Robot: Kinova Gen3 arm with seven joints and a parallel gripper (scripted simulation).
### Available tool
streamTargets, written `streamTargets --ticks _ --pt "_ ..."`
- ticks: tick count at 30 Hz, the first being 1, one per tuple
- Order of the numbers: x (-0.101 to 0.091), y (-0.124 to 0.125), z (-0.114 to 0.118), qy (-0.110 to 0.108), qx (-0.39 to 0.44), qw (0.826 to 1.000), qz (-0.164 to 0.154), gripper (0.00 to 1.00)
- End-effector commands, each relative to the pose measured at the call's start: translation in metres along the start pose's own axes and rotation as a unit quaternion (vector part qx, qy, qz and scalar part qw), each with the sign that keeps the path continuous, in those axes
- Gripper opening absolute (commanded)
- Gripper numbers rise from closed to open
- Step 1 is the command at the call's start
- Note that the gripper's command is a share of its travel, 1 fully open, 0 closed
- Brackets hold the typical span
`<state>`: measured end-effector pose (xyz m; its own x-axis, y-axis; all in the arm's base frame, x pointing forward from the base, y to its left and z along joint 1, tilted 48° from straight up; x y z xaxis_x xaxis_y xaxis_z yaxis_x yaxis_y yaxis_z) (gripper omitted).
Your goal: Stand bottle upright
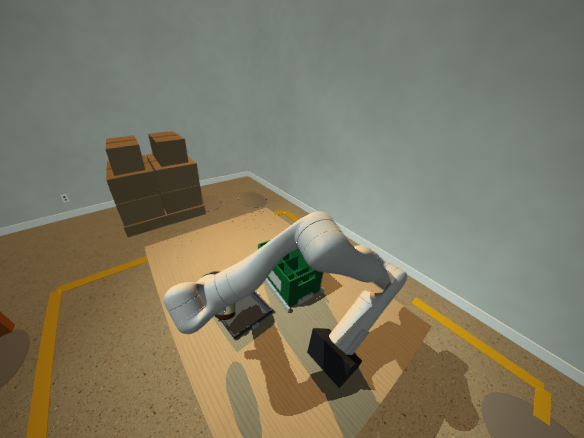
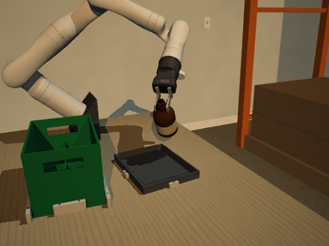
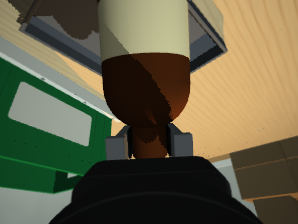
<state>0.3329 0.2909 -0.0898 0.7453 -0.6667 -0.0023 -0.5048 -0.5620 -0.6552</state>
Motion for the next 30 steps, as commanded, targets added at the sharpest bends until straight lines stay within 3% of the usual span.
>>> streamTargets --ticks 1,15,30 --pt "-0.0011 0.0027 0.0009 0.001 -0.002 1.000 -0.012 0.00" --pt "-0.0015 0.0043 0.0013 0.007 -0.002 0.999 -0.040 0.00" --pt "-0.0015 0.0045 0.0013 0.008 -0.002 0.999 -0.042 0.00"
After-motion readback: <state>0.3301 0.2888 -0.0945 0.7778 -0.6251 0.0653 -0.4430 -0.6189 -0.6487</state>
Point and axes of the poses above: the point where the finger pads meet when closed, its own x axis out along the fingers, its own z axis across the jaws, y = z × x, the point moved 3 cm from there along -x, back along the fingers, and after that the axes turned 13 degrees about -x, right-handed, at the moved point
